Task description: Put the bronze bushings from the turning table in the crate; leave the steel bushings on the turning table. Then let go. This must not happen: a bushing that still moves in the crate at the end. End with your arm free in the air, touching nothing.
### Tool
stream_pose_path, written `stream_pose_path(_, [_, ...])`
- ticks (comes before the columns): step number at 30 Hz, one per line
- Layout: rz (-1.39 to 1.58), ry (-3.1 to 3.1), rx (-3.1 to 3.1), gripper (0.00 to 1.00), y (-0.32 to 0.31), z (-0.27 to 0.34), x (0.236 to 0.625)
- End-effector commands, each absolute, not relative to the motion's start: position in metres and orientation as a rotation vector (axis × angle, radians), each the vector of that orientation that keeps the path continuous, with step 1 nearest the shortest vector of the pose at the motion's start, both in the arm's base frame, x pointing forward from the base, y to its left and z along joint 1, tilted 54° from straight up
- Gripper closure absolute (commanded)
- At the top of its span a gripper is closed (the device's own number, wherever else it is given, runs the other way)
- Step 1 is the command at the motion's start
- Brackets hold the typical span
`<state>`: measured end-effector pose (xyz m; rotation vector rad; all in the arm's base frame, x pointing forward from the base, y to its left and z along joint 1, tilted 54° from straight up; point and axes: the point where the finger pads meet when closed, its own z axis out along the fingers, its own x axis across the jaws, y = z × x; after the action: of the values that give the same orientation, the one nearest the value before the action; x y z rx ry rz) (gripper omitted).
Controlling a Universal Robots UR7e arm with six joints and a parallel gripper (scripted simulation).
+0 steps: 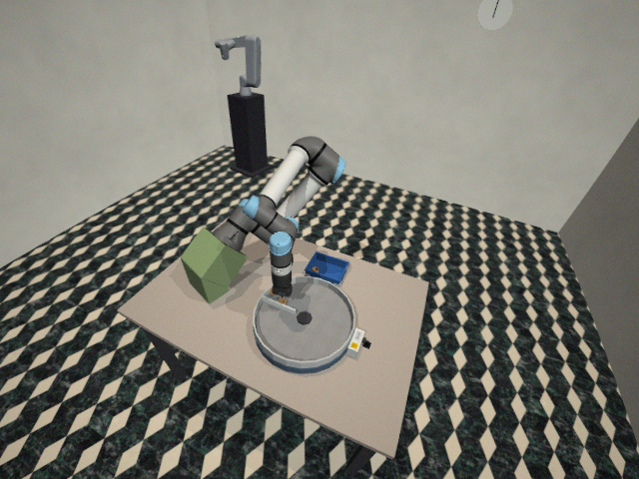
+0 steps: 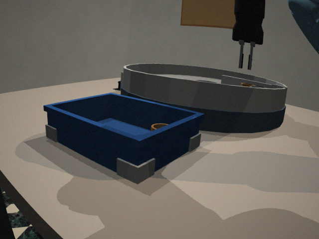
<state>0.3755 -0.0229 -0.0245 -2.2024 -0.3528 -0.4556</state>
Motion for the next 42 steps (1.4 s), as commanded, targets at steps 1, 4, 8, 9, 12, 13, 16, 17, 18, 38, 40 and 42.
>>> stream_pose_path(1, [-0.457, -0.353, -2.204, 0.6, -0.023, -0.025, 0.376])
stream_pose_path(4, [-0.457, -0.353, -2.204, 0.6, -0.023, -0.025, 0.376])
stream_pose_path(8, [-0.457, -0.353, -2.204, 0.6, -0.015, -0.031, 0.378])
stream_pose_path(9, [-0.457, -0.353, -2.204, 0.6, -0.012, -0.033, 0.379])
stream_pose_path(12, [-0.457, -0.353, -2.204, 0.6, -0.009, -0.035, 0.38])
stream_pose_path(13, [-0.457, -0.353, -2.204, 0.6, -0.009, -0.035, 0.38])
stream_pose_path(16, [-0.457, -0.353, -2.204, 0.6, -0.009, -0.035, 0.38])
stream_pose_path(17, [-0.457, -0.353, -2.204, 0.6, -0.009, -0.035, 0.38])
stream_pose_path(18, [-0.457, -0.353, -2.204, 0.6, -0.009, -0.035, 0.38])
stream_pose_path(38, [-0.457, -0.353, -2.204, 0.6, -0.005, -0.038, 0.381])
stream_pose_path(40, [-0.457, -0.353, -2.204, 0.6, -0.005, -0.039, 0.381])
stream_pose_path(42, [-0.457, -0.353, -2.204, 0.6, -0.003, -0.04, 0.381])
